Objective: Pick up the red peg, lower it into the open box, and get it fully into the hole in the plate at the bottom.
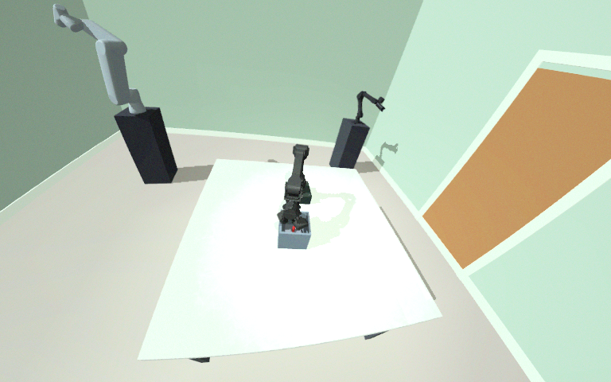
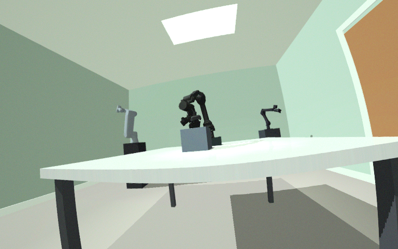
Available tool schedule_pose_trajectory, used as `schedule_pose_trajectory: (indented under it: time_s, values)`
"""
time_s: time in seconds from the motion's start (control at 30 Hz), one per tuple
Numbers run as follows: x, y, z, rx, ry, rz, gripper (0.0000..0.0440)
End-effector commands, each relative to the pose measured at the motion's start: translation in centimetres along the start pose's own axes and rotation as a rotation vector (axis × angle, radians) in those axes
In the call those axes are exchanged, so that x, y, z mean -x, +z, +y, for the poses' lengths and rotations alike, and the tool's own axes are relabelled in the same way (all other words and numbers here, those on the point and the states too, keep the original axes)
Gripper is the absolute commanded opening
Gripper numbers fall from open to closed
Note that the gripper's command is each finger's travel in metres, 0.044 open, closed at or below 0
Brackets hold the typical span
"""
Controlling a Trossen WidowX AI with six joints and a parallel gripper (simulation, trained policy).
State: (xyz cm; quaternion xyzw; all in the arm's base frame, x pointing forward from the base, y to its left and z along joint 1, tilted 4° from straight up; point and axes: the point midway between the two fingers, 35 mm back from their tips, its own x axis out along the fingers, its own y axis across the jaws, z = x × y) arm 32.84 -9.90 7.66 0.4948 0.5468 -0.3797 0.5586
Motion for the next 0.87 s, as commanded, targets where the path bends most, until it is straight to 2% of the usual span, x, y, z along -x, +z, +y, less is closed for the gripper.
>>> schedule_pose_trajectory:
  time_s: [0.0,0.57,0.73,0.83]
  values:
    - [0.9,0.1,0.3,-0.006,0.026,0.027,0.0191]
    - [5.4,1.3,1.8,-0.028,0.162,0.101,0.0234]
    - [6.7,2.0,2.1,-0.015,0.2,0.101,0.0196]
    - [7.3,2.4,2.4,-0.001,0.223,0.094,0.0191]
